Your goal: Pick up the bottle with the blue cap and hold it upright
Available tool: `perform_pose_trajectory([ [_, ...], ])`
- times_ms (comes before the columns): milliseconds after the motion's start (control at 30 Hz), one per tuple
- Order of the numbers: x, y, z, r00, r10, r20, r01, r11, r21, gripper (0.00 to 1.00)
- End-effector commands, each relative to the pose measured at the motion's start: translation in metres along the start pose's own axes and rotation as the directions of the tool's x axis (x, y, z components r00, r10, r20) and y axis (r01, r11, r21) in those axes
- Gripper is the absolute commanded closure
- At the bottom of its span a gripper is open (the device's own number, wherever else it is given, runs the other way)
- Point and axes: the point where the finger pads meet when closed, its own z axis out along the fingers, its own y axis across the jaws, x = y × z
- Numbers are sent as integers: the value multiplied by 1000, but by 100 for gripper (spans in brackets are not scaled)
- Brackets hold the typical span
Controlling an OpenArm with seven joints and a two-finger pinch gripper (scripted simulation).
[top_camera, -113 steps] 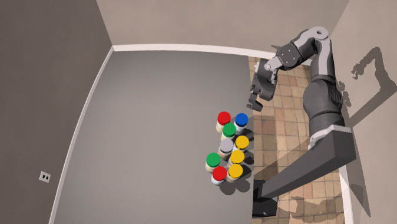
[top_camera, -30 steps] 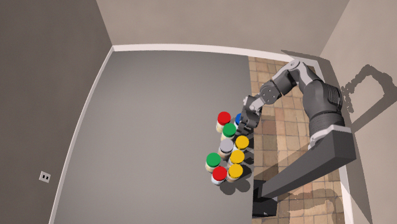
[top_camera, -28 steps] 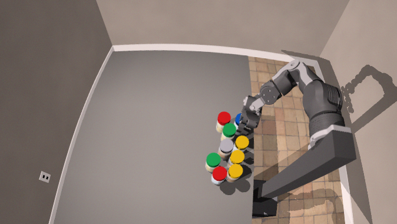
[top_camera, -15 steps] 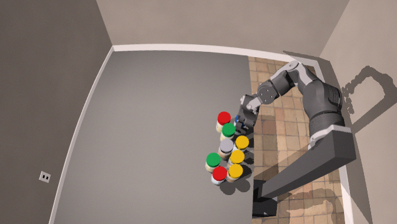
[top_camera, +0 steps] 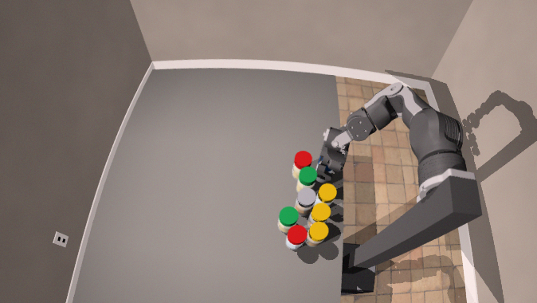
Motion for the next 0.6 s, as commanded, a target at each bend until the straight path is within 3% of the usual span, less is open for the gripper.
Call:
perform_pose_trajectory([
  [0, -2, 1, 0, 1000, -3, 1, 3, 1000, -6, 55],
  [333, -2, 2, 0, 1000, -4, -1, 4, 1000, -8, 55],
  [567, -2, 1, -18, 1000, -4, 0, 4, 1000, -7, 55],
])
